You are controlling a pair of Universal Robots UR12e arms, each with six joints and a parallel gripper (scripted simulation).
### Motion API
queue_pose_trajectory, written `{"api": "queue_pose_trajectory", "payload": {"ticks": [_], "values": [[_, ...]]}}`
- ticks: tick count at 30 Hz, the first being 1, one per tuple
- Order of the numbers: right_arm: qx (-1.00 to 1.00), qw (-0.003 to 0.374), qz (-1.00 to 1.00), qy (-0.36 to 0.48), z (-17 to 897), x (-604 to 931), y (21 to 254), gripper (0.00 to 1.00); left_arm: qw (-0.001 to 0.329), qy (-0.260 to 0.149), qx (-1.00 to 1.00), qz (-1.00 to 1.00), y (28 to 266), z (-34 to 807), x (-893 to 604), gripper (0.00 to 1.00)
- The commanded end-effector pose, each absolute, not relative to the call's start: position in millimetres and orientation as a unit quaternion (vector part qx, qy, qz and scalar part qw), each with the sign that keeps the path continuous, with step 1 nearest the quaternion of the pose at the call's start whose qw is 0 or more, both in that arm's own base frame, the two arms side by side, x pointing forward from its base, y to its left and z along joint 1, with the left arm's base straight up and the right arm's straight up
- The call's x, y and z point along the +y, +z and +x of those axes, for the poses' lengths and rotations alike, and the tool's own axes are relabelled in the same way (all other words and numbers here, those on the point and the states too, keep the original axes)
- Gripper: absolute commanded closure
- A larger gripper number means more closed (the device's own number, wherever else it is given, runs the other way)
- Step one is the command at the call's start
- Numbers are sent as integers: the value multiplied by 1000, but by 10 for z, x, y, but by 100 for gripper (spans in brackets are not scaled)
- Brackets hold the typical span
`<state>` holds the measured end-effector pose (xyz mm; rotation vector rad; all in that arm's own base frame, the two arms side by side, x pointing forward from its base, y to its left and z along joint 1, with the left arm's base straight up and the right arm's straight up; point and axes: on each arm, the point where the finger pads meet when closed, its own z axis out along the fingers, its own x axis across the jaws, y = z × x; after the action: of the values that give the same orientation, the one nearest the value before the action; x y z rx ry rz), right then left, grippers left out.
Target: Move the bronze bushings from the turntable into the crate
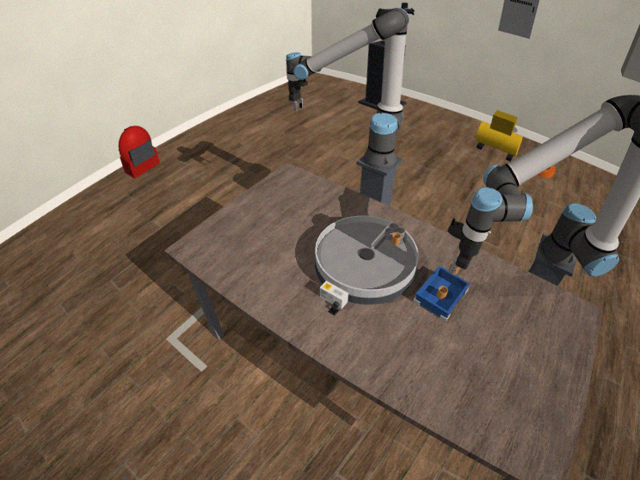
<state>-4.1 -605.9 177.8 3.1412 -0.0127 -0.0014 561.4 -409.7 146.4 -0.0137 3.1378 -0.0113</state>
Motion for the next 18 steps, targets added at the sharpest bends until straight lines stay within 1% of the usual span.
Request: {"api": "queue_pose_trajectory", "payload": {"ticks": [1,4,7,11,13,18], "values": [[-4,0,1000,0,-51,-6040,1770,0,-1,-1,1000,-3,1093,5586,-4089,100],[-4,0,1000,0,-51,-6040,1770,0,-1,-1,1000,-3,953,5585,-4090,100],[-4,0,1000,0,-51,-6040,1770,0,-1,-1,1000,-3,891,5585,-4090,100],[-4,0,1000,0,-51,-6040,1770,0,-1,-1,1000,-3,885,5586,-4090,100],[-4,0,1000,0,-51,-6040,1770,0,2,-5,1000,-3,949,5618,-4123,100],[-4,0,1000,0,-51,-6040,1770,0,2,-5,1000,-3,948,5618,-4123,100]]}}
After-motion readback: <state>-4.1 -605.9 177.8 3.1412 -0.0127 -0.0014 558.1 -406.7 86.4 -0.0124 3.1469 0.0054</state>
